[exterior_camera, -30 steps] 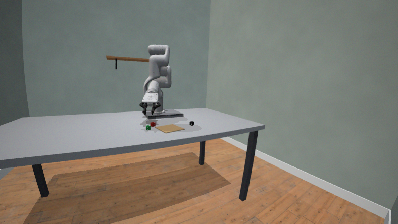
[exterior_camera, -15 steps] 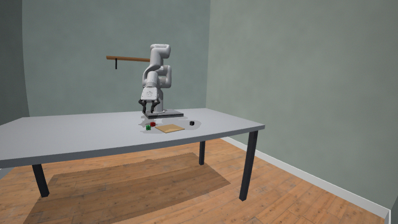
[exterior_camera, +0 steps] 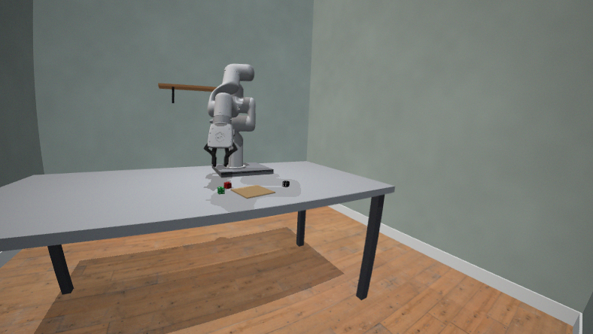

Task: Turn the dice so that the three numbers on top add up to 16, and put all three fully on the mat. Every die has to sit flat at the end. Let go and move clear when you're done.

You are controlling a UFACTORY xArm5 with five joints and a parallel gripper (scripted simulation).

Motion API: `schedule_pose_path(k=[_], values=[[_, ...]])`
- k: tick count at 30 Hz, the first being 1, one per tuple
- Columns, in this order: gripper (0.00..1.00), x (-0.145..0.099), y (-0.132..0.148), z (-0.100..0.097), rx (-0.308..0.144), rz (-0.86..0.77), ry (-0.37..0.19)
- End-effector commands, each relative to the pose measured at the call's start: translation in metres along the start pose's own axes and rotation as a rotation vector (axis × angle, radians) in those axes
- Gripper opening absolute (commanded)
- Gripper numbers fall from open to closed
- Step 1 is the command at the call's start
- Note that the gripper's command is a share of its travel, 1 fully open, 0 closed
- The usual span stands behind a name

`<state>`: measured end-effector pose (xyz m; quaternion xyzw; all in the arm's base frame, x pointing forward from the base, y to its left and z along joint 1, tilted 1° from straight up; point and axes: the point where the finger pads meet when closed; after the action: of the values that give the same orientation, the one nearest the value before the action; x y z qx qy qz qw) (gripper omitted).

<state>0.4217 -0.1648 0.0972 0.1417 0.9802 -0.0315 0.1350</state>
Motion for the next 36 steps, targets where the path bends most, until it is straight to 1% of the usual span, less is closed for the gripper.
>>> schedule_pose_path(k=[1,3,5,7,11,15,16,29,32,36], values=[[0.42,-0.0103,-0.0009,0.0,-0.014,0.001,0.164],[0.42,-0.0136,-0.0012,-0.0001,-0.018,0.002,0.215],[0.42,-0.0157,-0.0014,-0.0006,-0.021,0.002,0.253],[0.42,-0.0157,-0.0014,-0.0006,-0.021,0.002,0.253],[0.42,-0.0177,-0.0015,-0.0015,-0.025,0.002,0.293],[0.42,-0.018,-0.0016,-0.0017,-0.025,0.002,0.3],[1.0,-0.018,-0.0016,-0.0017,-0.025,0.002,0.3],[1.0,-0.0179,-0.0015,-0.0015,-0.027,-0.007,0.3],[1.0,-0.0169,-0.0015,-0.0003,-0.035,-0.062,0.299],[1.0,-0.0139,-0.0014,0.0034,-0.06,-0.231,0.296]])
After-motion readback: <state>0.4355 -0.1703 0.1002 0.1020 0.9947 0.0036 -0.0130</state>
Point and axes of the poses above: the point where the finger pads meet when closed, its own z axis out along the fingers, its own y axis across the jaws, x = y × z, and after that the axes turned 5 degrees about -z, right-handed
